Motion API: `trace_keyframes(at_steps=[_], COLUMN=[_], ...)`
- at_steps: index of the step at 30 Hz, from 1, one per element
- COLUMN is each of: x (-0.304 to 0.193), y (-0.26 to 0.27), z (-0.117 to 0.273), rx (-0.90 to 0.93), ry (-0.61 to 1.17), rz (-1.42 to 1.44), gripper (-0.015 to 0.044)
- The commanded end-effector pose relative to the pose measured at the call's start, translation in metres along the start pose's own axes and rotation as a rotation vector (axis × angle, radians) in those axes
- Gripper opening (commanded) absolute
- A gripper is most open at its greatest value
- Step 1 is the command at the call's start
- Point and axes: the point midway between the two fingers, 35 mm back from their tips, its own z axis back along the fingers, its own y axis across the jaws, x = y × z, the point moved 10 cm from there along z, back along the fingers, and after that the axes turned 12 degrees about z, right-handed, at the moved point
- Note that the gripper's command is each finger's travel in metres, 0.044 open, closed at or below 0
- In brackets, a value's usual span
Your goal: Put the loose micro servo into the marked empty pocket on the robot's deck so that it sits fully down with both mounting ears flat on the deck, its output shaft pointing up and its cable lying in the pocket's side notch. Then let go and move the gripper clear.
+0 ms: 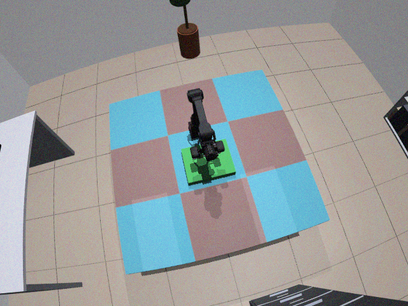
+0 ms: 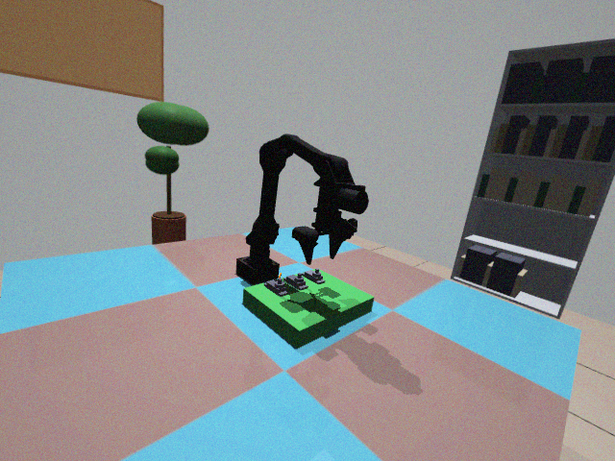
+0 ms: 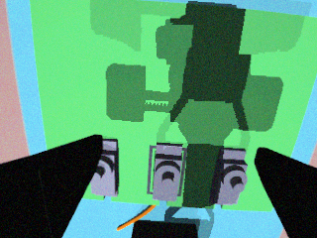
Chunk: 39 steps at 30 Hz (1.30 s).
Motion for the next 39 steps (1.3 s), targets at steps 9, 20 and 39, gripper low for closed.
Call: trace_keyframes(at_steps=[9, 20, 39], x=[-0.007, -0.007, -0.007], y=[0.001, 0.001, 0.001], z=[0.047, 0.047, 0.047], rx=[-0.001, -0.001, -0.001], ry=[-0.007, -0.007, -0.007], rz=[0.0, 0.0, 0.0], gripper=[0.044, 0.044, 0.044])
